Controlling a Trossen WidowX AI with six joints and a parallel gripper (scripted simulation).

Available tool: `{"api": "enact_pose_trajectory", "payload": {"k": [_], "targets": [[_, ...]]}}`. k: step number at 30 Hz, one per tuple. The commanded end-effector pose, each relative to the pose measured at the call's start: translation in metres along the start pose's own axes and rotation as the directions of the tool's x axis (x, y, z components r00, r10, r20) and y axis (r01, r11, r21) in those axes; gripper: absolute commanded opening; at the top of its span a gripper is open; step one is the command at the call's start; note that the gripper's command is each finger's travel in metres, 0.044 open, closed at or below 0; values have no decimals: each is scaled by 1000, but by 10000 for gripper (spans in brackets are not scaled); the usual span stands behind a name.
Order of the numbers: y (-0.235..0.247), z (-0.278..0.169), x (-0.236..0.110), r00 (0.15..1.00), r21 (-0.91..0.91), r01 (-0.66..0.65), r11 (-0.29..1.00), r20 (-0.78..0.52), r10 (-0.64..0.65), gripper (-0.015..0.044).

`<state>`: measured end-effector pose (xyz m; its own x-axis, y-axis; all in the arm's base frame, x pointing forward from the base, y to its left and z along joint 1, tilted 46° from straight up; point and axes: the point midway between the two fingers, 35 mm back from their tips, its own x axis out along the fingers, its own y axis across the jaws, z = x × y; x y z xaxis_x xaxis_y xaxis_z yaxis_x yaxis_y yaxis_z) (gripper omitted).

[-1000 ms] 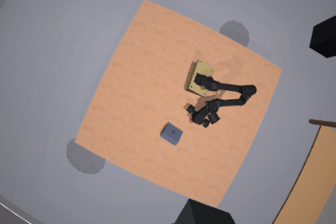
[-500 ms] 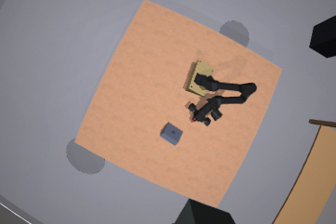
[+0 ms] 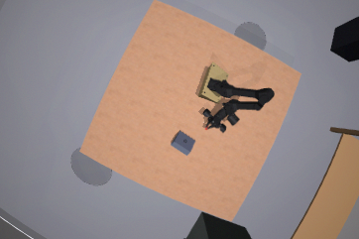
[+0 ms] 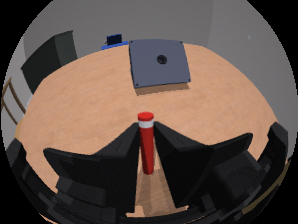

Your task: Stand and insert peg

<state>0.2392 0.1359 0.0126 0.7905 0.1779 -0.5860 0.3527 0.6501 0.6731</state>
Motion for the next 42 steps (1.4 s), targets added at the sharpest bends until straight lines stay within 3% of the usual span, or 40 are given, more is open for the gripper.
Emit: {"api": "enact_pose_trajectory", "payload": {"k": [1, 42], "targets": [[-2, -2, -2, 1000, 0, 5, 1000, 28, -5, 49], [-4, -19, -24, 928, 2, 8, 1000, 373, -8, 49]]}}
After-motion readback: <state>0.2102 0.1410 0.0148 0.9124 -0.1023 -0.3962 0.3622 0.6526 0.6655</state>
